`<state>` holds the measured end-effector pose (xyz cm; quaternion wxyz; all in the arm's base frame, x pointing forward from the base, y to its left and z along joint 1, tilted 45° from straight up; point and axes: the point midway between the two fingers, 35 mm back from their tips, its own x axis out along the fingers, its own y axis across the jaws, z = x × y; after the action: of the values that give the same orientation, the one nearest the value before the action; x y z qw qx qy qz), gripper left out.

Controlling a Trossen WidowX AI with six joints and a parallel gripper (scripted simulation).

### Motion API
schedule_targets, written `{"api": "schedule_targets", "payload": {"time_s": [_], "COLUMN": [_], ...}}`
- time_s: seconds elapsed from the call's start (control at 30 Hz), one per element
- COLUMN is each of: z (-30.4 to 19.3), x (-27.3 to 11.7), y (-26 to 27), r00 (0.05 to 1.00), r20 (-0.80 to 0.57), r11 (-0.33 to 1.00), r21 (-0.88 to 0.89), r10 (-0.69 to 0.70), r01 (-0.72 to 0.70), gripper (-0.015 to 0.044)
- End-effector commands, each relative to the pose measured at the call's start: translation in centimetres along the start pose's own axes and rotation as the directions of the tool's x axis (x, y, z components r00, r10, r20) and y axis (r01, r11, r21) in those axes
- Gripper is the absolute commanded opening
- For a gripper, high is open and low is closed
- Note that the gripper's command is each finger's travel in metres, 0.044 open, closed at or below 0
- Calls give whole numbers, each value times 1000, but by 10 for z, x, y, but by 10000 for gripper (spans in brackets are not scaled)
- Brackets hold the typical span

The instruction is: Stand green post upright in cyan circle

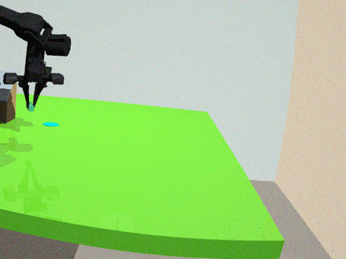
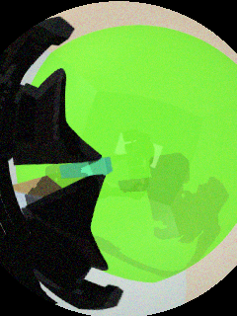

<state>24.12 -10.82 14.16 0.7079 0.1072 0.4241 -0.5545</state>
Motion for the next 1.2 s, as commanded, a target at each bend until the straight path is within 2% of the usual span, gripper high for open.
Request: {"api": "schedule_targets", "payload": {"time_s": [0.0,0.33,0.73,1.17], "z": [2,0,-24,-54], "x": [-12,-33,-36,-41], "y": [-1,-4,26,54], "r00": [1000,1000,1000,1000], "r20": [9,15,-2,-16], "r11": [1000,1000,923,689], "r21": [7,-16,-384,-724], "r10": [4,2,18,27], "r01": [-4,-2,-18,-30], "gripper": [23,23,23,23]}}
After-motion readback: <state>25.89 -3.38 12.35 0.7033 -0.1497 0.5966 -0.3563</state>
